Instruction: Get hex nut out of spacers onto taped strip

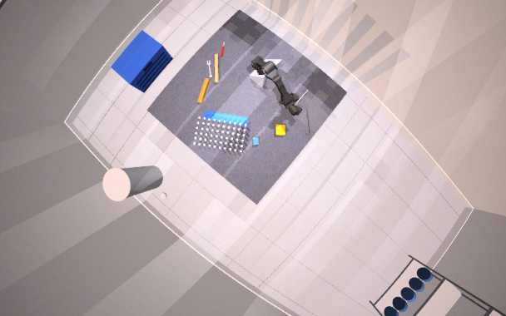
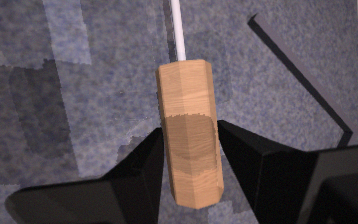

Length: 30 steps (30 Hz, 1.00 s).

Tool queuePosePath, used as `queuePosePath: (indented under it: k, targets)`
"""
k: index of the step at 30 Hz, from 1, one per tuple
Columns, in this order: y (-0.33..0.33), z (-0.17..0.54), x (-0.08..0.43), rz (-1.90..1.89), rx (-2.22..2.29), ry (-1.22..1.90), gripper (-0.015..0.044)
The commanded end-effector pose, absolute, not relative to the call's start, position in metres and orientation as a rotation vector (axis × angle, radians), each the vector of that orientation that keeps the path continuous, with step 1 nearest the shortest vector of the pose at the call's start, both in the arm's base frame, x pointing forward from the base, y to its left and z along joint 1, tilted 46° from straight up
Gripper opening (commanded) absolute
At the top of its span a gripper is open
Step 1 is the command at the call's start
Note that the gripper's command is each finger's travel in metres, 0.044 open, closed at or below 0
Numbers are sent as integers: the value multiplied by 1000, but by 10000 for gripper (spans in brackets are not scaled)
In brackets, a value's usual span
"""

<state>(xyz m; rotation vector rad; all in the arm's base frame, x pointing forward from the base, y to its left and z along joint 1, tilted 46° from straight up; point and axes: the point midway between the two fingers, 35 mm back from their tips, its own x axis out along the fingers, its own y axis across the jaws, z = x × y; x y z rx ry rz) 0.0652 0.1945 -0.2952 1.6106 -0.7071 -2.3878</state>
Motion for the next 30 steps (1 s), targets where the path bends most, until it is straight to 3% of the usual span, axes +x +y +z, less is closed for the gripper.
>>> queuePosePath:
  k: [1,13,30]
  targets:
    - [189,-299,64,-2389,1608,-703,0]
    - [177,-307,61,-2389,1608,-703,0]
    - [180,-305,62,-2387,1610,-709,440]
